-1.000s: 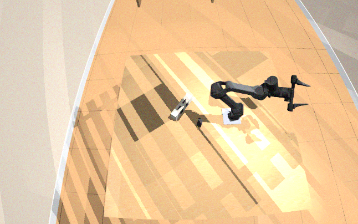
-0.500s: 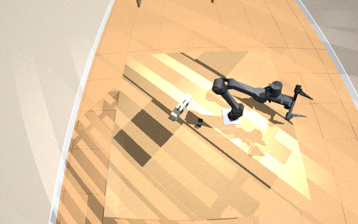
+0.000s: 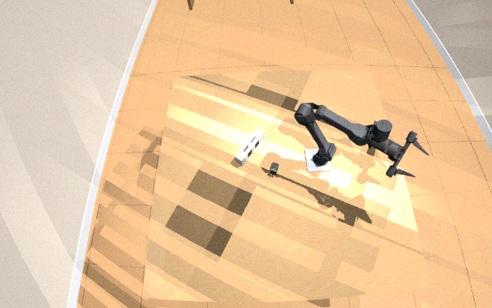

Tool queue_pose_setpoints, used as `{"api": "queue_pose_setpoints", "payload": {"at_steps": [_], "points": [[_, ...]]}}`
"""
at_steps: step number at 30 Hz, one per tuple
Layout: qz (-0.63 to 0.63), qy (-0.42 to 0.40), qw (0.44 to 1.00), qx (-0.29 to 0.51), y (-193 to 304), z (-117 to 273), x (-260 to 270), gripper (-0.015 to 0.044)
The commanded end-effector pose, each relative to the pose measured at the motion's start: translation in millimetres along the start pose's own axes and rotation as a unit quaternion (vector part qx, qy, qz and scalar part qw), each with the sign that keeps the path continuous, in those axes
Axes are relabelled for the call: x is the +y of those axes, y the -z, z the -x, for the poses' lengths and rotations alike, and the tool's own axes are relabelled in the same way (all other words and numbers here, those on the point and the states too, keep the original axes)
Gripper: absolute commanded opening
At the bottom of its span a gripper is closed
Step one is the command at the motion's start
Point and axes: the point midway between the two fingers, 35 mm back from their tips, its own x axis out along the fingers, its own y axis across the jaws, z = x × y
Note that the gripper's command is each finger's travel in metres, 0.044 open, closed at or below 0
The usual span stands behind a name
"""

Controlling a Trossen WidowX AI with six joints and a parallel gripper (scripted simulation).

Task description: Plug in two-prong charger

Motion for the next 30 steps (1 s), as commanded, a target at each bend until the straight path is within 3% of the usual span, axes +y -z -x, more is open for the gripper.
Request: {"api": "queue_pose_setpoints", "payload": {"at_steps": [1, 30], "points": [[-0.011, -0.031, 0.999, 0.002, 5.4, -4.9, 17.7, 0.044], [-0.096, -0.223, 0.969, 0.046, 43.3, -0.6, 135.4, 0.044]]}}
